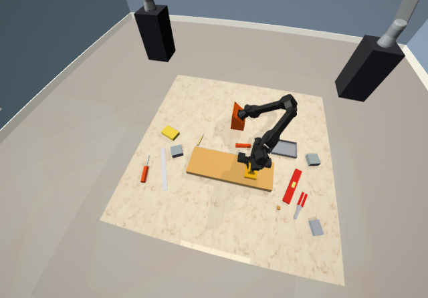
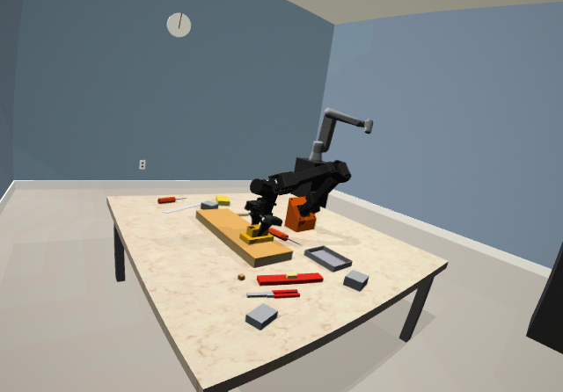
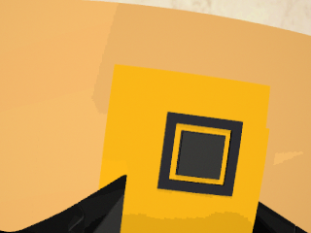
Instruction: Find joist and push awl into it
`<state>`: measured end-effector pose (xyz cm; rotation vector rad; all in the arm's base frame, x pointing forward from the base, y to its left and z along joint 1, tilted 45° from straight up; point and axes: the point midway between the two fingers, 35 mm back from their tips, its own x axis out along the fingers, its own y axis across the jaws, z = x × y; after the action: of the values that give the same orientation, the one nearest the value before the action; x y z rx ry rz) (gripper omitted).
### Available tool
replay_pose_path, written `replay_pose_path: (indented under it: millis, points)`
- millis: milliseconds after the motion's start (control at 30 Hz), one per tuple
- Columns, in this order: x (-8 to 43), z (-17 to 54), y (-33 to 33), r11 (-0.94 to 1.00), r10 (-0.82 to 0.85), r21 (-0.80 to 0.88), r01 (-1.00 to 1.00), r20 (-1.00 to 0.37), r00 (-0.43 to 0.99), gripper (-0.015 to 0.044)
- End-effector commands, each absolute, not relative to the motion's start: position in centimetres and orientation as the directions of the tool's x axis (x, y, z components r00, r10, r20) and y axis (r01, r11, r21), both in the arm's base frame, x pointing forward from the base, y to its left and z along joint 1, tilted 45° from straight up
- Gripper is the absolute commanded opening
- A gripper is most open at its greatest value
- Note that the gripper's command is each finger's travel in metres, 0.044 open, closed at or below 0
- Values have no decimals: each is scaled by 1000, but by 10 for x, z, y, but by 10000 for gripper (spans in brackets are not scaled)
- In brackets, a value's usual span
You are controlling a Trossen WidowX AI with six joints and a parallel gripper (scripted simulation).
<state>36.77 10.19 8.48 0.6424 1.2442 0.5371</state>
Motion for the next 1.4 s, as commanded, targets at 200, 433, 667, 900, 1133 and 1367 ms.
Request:
replay_pose_path:
  millis: [200,433,667,900,1133,1367]
  points:
    - [368,64,81,713,685,701,-24,-688,241,0]
    - [368,51,69,713,684,700,-24,-689,241,0]
    - [368,39,56,714,684,700,-24,-689,241,0]
    - [369,26,43,714,683,699,-24,-689,241,0]
    - [369,14,31,715,683,699,-24,-690,241,0]
    - [369,2,18,715,682,698,-24,-690,241,0]
